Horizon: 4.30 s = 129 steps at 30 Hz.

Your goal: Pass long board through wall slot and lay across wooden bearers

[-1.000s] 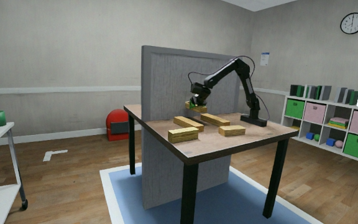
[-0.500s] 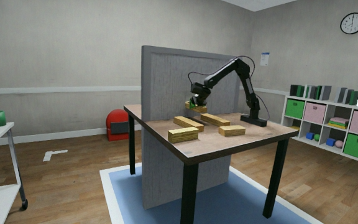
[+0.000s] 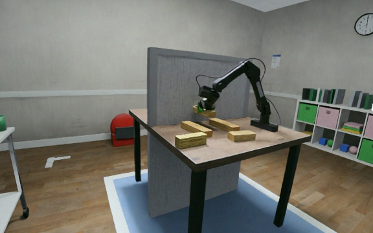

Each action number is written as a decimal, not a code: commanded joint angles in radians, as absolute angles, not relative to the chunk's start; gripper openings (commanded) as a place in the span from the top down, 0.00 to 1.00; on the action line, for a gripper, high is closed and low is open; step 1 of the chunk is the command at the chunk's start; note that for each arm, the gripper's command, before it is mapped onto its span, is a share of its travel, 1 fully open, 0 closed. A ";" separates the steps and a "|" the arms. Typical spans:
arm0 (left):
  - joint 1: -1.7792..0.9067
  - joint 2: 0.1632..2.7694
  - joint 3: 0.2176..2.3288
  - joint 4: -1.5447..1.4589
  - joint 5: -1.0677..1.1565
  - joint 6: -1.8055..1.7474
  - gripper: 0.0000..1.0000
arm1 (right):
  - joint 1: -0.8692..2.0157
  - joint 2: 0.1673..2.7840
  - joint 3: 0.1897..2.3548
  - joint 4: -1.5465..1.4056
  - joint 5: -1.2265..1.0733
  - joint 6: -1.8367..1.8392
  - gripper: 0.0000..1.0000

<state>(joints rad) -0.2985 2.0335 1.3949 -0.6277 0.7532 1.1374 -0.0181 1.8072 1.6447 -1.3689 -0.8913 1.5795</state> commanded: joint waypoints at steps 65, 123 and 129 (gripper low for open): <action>-0.305 1.994 1.420 -0.626 0.792 1.130 1.00 | -0.002 1.073 1.169 -0.158 -0.013 0.079 0.22; -0.159 1.974 1.393 -0.784 0.833 1.326 1.00 | -0.003 1.051 1.089 0.090 -0.021 0.000 0.22; -0.132 1.961 1.419 -0.813 0.841 1.366 1.00 | -0.003 1.051 1.089 0.090 -0.021 0.000 0.22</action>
